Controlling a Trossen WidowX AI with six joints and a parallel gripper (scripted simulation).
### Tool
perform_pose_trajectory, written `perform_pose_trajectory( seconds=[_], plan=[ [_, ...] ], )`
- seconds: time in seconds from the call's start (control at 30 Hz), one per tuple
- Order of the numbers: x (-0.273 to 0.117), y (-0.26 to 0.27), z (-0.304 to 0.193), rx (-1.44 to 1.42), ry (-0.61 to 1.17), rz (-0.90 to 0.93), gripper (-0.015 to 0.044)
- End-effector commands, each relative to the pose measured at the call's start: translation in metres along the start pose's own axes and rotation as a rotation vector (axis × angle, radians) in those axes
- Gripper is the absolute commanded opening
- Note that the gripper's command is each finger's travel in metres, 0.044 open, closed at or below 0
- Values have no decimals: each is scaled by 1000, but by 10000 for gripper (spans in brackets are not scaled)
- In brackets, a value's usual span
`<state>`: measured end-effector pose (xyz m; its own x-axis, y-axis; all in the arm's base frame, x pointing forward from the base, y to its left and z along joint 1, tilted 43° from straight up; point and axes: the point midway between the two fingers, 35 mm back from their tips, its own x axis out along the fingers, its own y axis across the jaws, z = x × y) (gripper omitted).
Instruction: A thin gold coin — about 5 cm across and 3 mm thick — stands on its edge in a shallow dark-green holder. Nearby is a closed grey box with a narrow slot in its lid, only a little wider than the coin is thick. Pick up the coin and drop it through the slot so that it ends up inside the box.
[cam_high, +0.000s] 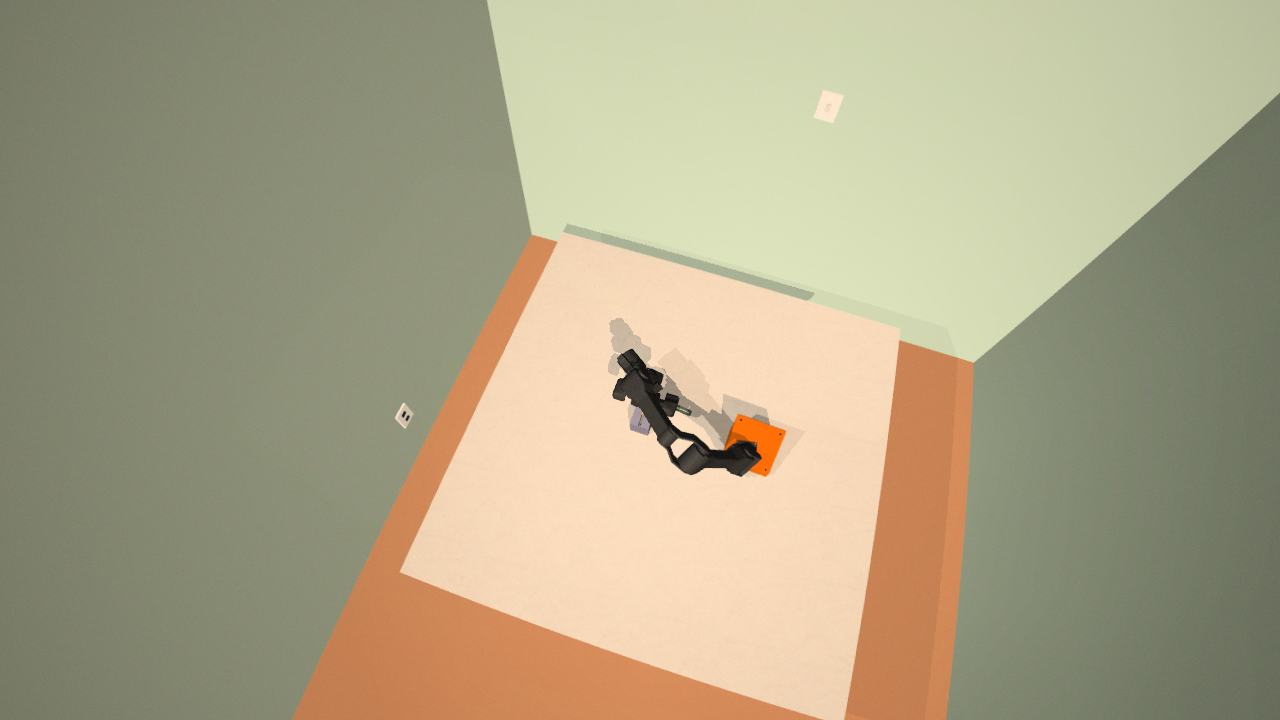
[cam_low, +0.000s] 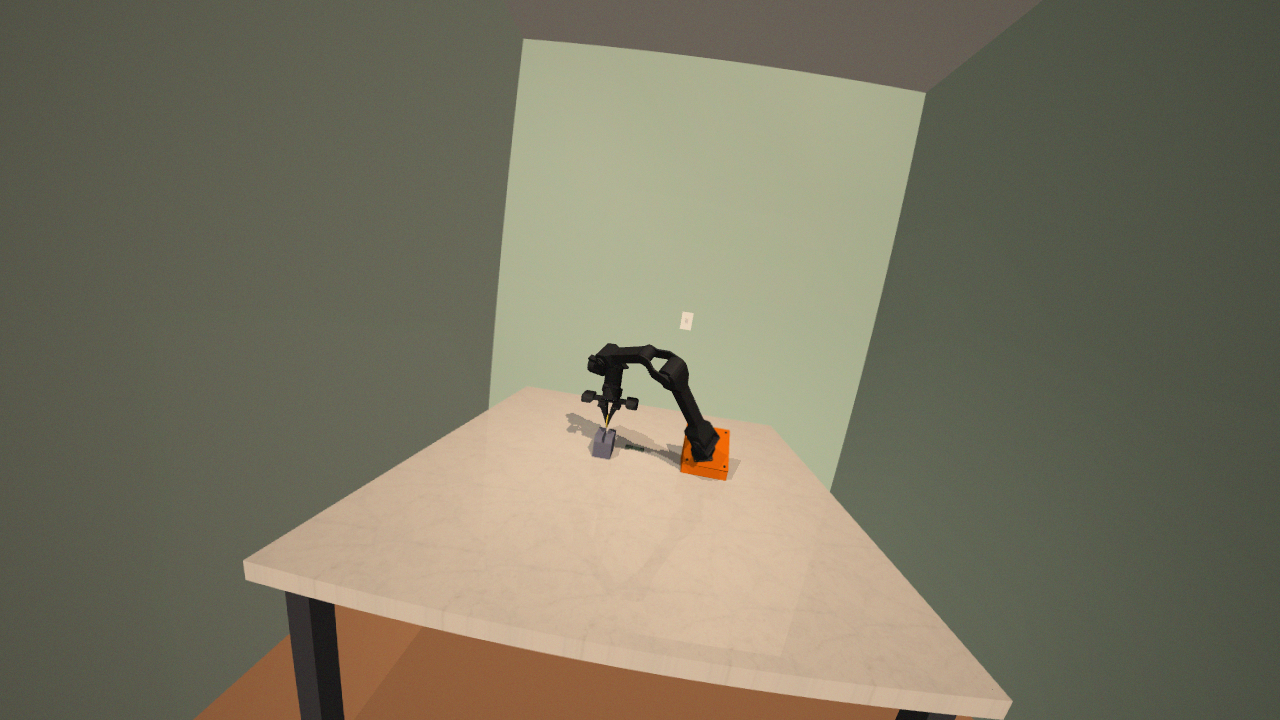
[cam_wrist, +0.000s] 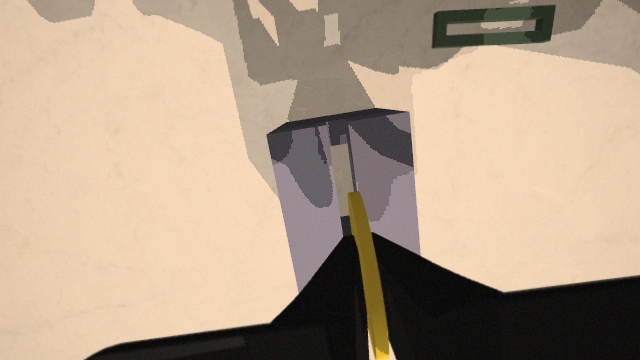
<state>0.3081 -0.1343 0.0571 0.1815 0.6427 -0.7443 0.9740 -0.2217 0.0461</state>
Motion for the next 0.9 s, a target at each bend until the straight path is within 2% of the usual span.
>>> perform_pose_trajectory(
  seconds=[0.0, 0.87],
  plan=[
    [3, 0, 0, 1, 1, -1, 0],
    [14, -1, -1, 6, 2, -1, 0]
  ],
)
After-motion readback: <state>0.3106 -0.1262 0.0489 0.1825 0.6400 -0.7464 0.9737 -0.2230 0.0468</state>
